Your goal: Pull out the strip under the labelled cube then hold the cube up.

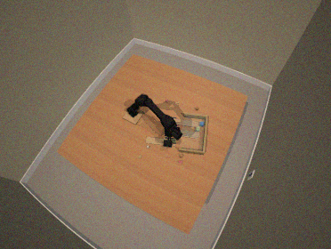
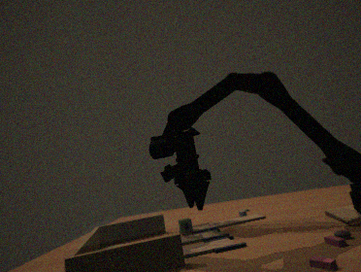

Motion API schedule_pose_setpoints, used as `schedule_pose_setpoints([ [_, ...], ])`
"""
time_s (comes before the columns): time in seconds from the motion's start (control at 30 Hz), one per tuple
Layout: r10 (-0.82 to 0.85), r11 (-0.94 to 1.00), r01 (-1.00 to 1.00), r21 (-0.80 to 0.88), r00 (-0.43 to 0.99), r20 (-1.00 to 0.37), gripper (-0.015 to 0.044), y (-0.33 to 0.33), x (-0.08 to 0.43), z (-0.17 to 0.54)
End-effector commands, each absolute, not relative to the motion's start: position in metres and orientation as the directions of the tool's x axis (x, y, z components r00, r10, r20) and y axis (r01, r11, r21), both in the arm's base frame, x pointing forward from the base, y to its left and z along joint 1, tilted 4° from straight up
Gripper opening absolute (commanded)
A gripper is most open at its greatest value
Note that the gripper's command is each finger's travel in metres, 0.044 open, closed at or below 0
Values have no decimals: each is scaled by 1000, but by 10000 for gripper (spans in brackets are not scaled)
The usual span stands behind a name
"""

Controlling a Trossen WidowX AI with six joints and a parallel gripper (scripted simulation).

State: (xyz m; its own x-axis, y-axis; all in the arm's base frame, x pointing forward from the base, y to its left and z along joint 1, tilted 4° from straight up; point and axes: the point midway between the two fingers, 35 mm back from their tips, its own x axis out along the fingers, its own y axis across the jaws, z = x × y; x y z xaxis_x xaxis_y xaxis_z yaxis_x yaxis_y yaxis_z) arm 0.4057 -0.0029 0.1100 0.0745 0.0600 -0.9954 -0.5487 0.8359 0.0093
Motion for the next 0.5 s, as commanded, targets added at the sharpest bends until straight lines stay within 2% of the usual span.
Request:
schedule_pose_setpoints([
  [0.0, 55, 837, -547, 2, 81, -995, 440, 4, 419, 116],
  [0.27, 56, 837, -547, 1, 83, -995, 440, 12, 436, 122],
  [0.47, 56, 837, -547, 1, 83, -995, 282, 12, 437, 115],
])
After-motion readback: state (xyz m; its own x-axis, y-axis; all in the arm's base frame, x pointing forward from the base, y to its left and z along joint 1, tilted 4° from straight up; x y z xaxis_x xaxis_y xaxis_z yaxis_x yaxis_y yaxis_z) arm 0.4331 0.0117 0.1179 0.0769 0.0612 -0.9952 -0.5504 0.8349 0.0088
